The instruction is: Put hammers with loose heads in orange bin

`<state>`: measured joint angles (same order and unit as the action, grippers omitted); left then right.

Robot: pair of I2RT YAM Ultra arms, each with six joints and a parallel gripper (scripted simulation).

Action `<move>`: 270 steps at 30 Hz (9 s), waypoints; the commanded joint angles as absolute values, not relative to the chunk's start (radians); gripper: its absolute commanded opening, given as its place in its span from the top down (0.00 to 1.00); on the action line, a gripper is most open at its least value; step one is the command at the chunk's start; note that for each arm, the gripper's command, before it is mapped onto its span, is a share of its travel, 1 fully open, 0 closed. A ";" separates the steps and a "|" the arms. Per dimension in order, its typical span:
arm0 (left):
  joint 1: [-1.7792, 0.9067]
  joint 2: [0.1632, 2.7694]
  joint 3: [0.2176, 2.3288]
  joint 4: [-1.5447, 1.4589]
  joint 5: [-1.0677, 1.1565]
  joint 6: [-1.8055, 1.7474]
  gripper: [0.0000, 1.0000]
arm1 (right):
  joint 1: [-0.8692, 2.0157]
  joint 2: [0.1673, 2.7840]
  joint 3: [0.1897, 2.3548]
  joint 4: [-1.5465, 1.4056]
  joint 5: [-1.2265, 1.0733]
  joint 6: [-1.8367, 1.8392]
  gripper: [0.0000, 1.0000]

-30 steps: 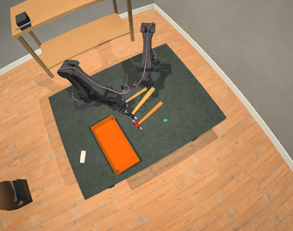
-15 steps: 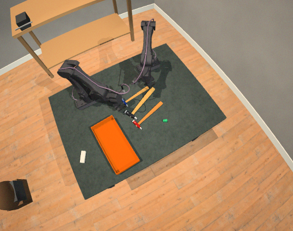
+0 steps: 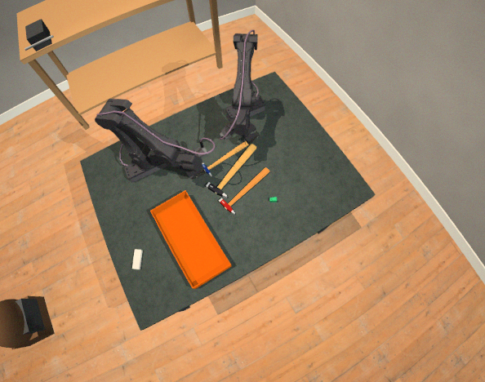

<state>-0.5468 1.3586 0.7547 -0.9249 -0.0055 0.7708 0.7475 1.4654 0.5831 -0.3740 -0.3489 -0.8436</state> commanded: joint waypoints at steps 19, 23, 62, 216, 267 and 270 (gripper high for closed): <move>-0.807 0.616 0.825 -0.916 0.034 0.122 0.00 | 0.710 1.897 1.190 -0.758 -0.259 -1.256 0.56; -0.835 0.482 0.833 -0.911 0.058 0.033 0.00 | 0.710 1.968 1.281 -0.811 -0.248 -1.303 0.56; -0.972 0.360 0.840 -0.909 -0.037 -0.065 0.00 | 0.745 2.076 1.283 -0.701 -0.252 -1.276 0.56; -0.963 1.253 0.574 0.477 -0.036 -0.067 0.00 | 0.193 1.486 0.950 -0.710 0.000 0.020 0.85; -0.963 1.253 0.574 0.477 -0.036 -0.067 0.00 | 0.138 1.579 0.798 -0.482 -0.004 0.045 0.85; -0.963 1.253 0.574 0.477 -0.036 -0.067 0.00 | 0.137 1.581 0.795 -0.468 -0.005 0.045 0.85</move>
